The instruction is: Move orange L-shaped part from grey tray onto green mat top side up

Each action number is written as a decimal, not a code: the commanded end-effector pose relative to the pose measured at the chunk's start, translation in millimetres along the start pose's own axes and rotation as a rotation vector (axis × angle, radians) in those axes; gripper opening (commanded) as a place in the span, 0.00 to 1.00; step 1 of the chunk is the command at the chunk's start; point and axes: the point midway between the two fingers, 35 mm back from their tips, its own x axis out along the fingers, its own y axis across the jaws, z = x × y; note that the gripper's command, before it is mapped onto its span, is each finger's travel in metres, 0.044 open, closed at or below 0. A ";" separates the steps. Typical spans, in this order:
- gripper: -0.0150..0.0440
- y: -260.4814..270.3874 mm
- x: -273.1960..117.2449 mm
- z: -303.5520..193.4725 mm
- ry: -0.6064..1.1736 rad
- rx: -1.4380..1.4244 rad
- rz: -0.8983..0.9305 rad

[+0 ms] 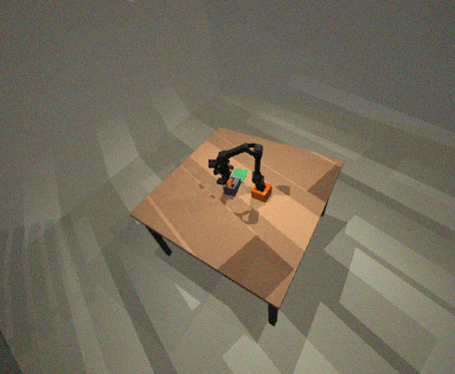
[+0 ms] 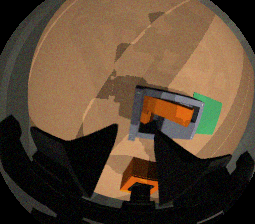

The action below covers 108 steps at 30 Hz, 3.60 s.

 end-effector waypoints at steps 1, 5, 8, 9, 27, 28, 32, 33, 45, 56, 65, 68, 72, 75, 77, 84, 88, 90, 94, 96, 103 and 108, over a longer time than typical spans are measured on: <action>0.69 -5.0 -0.5 1.9 -0.003 0.108 0.000; 0.73 -24.3 -1.1 6.1 -0.001 0.509 -0.005; 0.73 -42.4 -1.6 8.5 0.000 0.879 -0.009; 0.73 -48.4 -1.8 9.0 0.000 1.003 -0.011; 0.73 -76.0 8.7 9.9 -0.002 1.557 -0.017; 0.73 -76.1 13.5 9.9 -0.002 1.557 -0.017; 0.73 -76.2 28.1 9.2 -0.002 1.557 -0.017; 0.73 -76.2 28.4 9.2 -0.002 1.557 -0.017; 0.73 -76.5 45.2 10.1 -0.002 1.557 -0.017; 0.73 -76.7 63.1 9.7 -0.002 1.557 -0.017; 0.73 -76.8 76.3 8.5 -0.002 1.557 -0.017; 0.64 -77.4 73.2 8.8 -0.005 1.551 -0.020; 0.50 -77.4 73.2 8.8 -0.005 1.551 -0.020; 0.46 -77.4 73.2 8.8 -0.005 1.551 -0.020; 0.44 -77.4 73.2 8.8 -0.005 1.551 -0.020; 0.26 -77.4 73.2 8.8 -0.005 1.551 -0.020; 0.25 -77.4 73.2 8.8 -0.005 1.551 -0.020; 0.25 -77.4 72.5 8.9 -0.005 1.552 -0.020; 0.25 -77.2 68.0 9.0 -0.004 1.553 -0.019; 0.25 -77.1 65.0 9.1 -0.004 1.553 -0.019; 0.25 -76.7 54.0 9.2 -0.003 1.555 -0.018; 0.25 -76.5 46.2 9.3 -0.002 1.556 -0.018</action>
